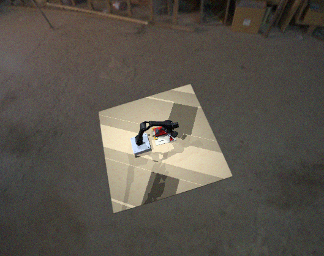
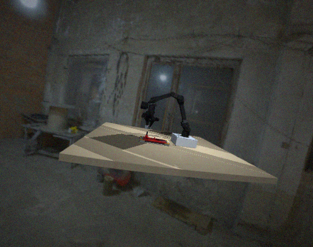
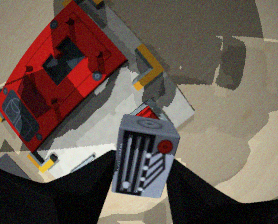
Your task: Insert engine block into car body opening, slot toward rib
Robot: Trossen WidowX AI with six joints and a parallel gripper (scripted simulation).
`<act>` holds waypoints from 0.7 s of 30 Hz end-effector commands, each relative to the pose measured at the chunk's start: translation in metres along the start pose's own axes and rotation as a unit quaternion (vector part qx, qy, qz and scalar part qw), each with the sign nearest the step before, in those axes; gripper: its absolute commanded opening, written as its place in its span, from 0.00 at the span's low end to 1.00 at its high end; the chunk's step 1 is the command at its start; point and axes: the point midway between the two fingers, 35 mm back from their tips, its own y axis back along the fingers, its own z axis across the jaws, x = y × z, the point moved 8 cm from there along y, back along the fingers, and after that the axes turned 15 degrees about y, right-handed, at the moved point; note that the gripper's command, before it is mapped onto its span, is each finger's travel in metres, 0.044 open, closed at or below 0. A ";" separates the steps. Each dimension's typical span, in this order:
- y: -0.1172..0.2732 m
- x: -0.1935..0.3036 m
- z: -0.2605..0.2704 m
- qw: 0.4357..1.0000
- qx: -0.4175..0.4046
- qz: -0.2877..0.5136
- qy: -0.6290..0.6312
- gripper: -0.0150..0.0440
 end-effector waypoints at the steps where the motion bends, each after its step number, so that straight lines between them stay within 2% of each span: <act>1: -0.006 -0.009 0.007 0.999 -0.003 -0.001 -0.033 0.25; 21: -0.028 -0.055 0.049 0.977 -0.006 -0.002 -0.213 0.25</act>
